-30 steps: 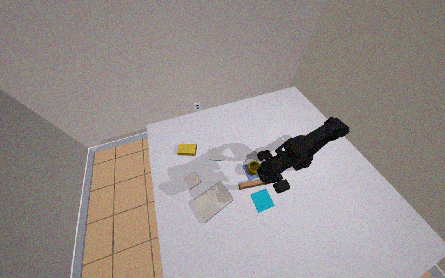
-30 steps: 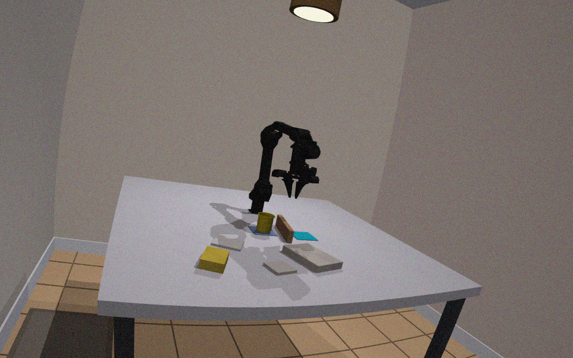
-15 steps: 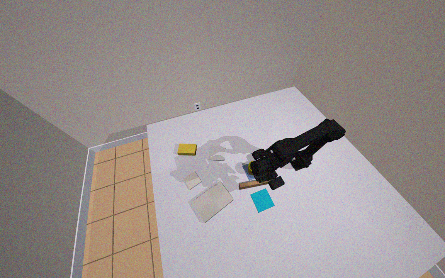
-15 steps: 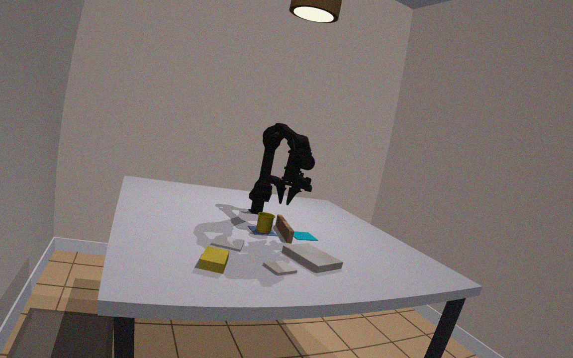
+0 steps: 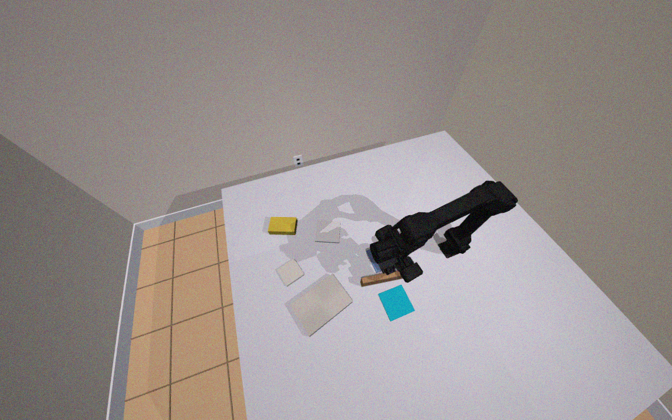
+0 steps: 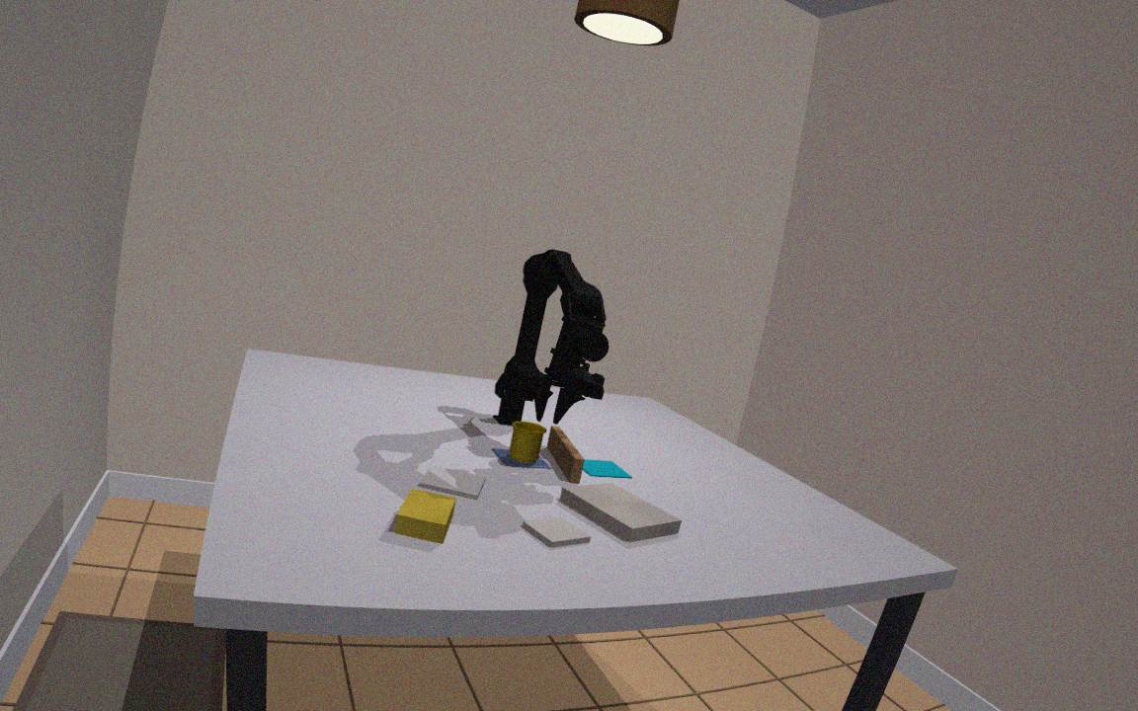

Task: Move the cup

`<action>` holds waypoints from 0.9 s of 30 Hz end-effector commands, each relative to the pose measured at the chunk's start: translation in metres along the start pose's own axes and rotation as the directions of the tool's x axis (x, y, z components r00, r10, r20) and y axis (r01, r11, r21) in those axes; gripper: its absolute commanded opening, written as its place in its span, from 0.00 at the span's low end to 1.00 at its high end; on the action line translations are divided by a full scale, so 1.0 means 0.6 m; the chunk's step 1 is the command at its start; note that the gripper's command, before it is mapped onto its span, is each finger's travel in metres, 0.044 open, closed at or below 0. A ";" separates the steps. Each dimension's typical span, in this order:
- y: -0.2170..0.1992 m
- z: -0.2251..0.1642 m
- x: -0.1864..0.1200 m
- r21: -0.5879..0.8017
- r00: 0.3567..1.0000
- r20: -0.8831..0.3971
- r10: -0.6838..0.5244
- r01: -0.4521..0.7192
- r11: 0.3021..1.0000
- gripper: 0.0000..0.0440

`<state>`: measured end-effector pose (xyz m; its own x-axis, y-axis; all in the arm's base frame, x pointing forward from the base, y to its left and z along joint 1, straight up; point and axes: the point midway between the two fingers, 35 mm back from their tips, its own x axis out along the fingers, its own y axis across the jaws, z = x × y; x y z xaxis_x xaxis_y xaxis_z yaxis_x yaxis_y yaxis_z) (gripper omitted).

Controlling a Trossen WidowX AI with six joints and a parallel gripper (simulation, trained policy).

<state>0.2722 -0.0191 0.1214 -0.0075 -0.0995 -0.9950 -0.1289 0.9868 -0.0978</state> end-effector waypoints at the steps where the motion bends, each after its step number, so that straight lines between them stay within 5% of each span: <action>1: -0.004 -0.003 0.022 -0.022 1.000 -0.026 0.000 0.000 1.000 0.41; 14: -0.009 -0.012 0.099 -0.141 0.998 -0.063 0.016 -0.025 0.990 0.43; 22: -0.013 -0.014 0.112 -0.247 0.998 -0.065 0.015 -0.031 0.969 0.03; 27: -0.015 -0.010 0.097 -0.289 0.998 -0.051 0.022 -0.035 0.957 0.03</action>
<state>0.2645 -0.0350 0.0588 -0.0727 -0.0902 -0.9933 -0.3898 0.9193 -0.0549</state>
